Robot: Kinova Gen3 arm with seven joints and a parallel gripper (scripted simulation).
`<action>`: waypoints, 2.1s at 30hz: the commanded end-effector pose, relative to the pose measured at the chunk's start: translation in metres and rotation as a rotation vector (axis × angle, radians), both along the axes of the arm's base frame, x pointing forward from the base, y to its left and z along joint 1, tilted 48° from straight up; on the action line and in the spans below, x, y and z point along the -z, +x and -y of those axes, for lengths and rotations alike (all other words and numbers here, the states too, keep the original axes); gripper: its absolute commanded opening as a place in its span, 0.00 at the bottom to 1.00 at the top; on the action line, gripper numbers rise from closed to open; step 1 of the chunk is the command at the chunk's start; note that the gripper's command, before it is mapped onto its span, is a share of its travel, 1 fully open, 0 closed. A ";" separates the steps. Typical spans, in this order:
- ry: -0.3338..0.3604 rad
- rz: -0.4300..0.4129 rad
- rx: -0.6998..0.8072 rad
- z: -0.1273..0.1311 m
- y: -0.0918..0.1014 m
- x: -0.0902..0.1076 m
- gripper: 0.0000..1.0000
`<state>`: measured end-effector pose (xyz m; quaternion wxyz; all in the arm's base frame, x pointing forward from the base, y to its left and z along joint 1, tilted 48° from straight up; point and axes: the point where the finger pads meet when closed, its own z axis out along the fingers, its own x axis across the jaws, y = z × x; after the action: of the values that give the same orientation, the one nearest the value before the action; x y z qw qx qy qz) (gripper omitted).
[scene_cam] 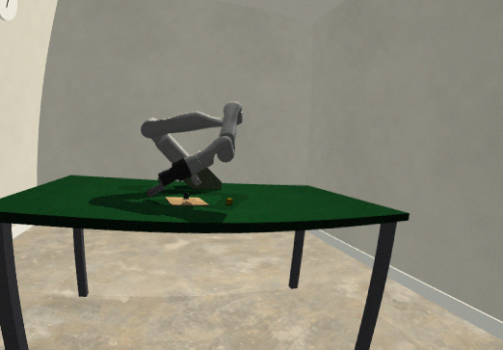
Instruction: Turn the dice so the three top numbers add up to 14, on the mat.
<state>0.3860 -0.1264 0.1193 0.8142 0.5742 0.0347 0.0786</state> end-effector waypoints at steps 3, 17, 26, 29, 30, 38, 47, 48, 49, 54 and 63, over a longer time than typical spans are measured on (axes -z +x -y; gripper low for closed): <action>0.000 0.001 0.000 0.000 0.000 0.000 0.40; 0.000 0.001 0.000 0.000 0.000 0.000 0.40; 0.000 0.001 0.000 0.000 0.000 0.000 0.40; 0.000 0.001 0.000 0.000 0.000 0.000 0.40; 0.000 0.001 0.000 0.000 0.000 0.000 0.40; 0.000 0.001 0.000 0.000 0.000 0.000 0.40; 0.000 0.001 0.000 0.003 0.001 0.003 0.40; 0.000 0.001 0.000 0.004 0.001 0.003 0.40; 0.000 0.001 0.000 0.004 0.001 0.004 0.40; 0.000 0.001 0.000 0.007 0.002 0.006 0.40; 0.000 0.001 0.000 0.008 0.002 0.007 0.40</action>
<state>0.3876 -0.1350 0.1116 0.8142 0.5742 0.0346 0.0785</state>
